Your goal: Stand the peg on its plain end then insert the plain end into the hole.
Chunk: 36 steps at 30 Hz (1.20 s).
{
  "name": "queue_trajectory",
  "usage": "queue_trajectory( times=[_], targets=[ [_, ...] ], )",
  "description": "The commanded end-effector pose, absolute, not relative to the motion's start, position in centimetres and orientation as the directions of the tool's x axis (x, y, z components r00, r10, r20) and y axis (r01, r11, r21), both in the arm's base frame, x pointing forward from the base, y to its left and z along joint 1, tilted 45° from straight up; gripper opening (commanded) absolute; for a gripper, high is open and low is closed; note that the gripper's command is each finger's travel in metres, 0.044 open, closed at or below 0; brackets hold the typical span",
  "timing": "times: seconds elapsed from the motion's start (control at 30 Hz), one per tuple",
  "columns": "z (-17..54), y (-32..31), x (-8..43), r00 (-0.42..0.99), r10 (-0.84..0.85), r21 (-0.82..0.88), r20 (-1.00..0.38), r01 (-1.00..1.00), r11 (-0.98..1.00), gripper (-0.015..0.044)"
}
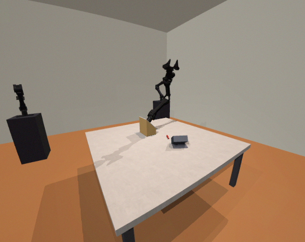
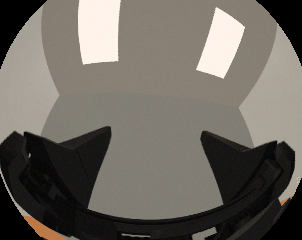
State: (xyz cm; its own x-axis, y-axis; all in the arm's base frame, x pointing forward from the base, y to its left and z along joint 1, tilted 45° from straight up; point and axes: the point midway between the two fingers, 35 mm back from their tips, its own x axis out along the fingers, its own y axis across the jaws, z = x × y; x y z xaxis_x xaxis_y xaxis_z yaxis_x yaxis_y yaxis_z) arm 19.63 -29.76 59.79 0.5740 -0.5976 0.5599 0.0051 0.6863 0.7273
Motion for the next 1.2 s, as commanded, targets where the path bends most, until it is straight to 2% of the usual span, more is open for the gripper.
queue_trajectory(
  times=[0.0,0.3,0.63,0.83,1.17],
  targets=[
    [57.5,-30.0,21.8,0.624,-0.607,0.755,0.491,0.043,0.654,0.0440],
    [50.5,-30.1,27.8,0.771,-0.573,0.807,0.277,0.137,0.574,0.0440],
    [41.7,-27.6,34.2,0.902,-0.432,0.821,0.003,0.245,0.516,0.0440],
    [36.3,-24.9,37.1,0.937,-0.311,0.810,-0.157,0.302,0.502,0.0440],
    [29.8,-20.0,39.8,0.934,-0.129,0.760,-0.334,0.348,0.549,0.0440]
  ],
)
